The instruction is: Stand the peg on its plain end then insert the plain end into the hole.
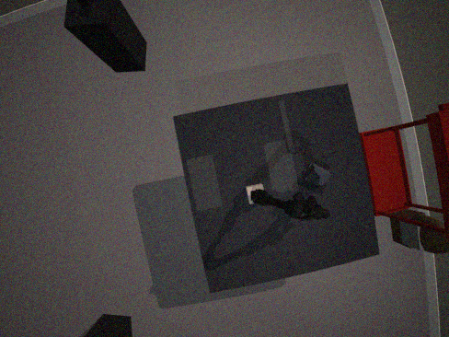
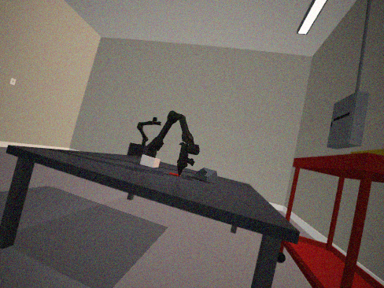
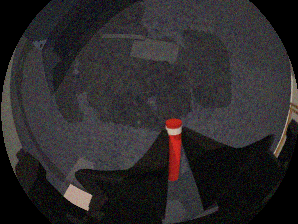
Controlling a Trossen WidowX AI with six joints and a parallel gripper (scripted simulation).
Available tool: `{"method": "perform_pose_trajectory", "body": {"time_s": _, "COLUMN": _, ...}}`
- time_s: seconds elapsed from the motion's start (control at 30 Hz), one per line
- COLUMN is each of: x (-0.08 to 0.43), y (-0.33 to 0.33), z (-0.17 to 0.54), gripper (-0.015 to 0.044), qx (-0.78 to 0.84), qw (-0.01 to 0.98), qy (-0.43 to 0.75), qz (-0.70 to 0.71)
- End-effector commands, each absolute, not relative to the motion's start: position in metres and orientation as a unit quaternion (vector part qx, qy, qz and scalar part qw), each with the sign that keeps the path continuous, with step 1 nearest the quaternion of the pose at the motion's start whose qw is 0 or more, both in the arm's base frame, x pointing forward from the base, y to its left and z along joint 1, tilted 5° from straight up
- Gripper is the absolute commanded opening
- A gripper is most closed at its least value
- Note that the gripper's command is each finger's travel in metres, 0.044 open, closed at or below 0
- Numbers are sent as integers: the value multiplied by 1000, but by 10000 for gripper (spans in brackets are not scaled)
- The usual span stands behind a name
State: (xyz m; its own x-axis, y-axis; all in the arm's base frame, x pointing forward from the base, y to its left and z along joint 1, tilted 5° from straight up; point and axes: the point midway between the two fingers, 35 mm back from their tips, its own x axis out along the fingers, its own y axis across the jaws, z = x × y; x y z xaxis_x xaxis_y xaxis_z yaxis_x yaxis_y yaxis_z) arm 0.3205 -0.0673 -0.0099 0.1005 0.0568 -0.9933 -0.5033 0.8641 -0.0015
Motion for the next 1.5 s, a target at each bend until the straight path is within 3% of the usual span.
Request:
{"method": "perform_pose_trajectory", "body": {"time_s": 0.0, "x": 318, "y": -68, "z": -7, "gripper": 49, "qx": -171, "qw": 732, "qy": 629, "qz": 199}}
{"method": "perform_pose_trajectory", "body": {"time_s": 1.47, "x": 298, "y": -80, "z": 13, "gripper": 49, "qx": -130, "qw": 839, "qy": 476, "qz": 228}}
